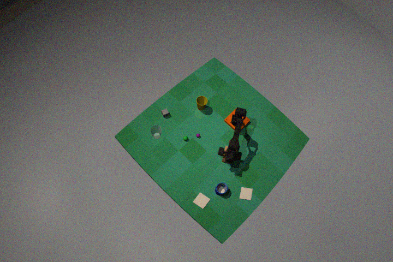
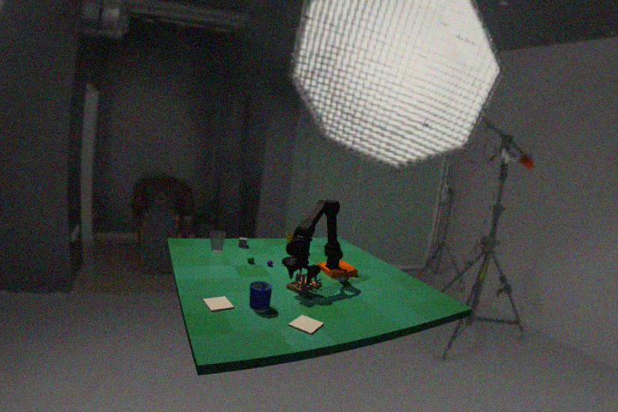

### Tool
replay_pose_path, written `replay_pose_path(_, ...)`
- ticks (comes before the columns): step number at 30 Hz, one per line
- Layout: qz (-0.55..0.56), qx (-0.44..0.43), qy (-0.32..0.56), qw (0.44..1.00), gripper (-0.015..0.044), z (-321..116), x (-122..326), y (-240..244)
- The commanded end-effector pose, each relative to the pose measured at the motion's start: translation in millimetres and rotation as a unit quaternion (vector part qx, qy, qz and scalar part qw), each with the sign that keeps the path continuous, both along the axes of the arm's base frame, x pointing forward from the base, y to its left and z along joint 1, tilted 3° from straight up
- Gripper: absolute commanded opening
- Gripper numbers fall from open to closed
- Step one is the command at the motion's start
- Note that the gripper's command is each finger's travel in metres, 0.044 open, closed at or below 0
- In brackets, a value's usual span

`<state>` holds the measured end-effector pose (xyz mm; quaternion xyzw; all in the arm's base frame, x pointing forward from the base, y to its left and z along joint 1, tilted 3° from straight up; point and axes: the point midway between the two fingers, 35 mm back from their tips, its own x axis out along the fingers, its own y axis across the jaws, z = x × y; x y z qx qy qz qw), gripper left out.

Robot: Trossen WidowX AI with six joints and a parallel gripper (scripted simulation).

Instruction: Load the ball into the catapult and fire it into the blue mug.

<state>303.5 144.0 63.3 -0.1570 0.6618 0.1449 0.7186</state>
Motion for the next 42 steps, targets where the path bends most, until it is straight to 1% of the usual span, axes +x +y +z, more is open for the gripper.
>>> replay_pose_path(1, 0.002, -0.001, 0.002, 1.000, 0.0440, -4, 0, 0)
replay_pose_path(12, 0.000, 0.000, 0.000, 1.000, 0.0151, -1, 0, 0)
replay_pose_path(18, 0.000, 0.000, 0.000, 1.000, 0.0111, -1, 0, 0)
replay_pose_path(20, 0.000, 0.000, 0.001, 1.000, 0.0059, 10, 0, 0)
replay_pose_path(22, 0.000, 0.000, 0.001, 1.000, 0.0006, 37, -2, 0)
replay_pose_path(24, 0.000, 0.000, 0.001, 1.000, 0.0000, 48, -4, 0)
replay_pose_path(26, 0.000, 0.000, 0.001, 1.000, 0.0000, 48, -4, 0)
replay_pose_path(42, 0.001, 0.000, 0.002, 1.000, 0.0000, 25, 0, 1)
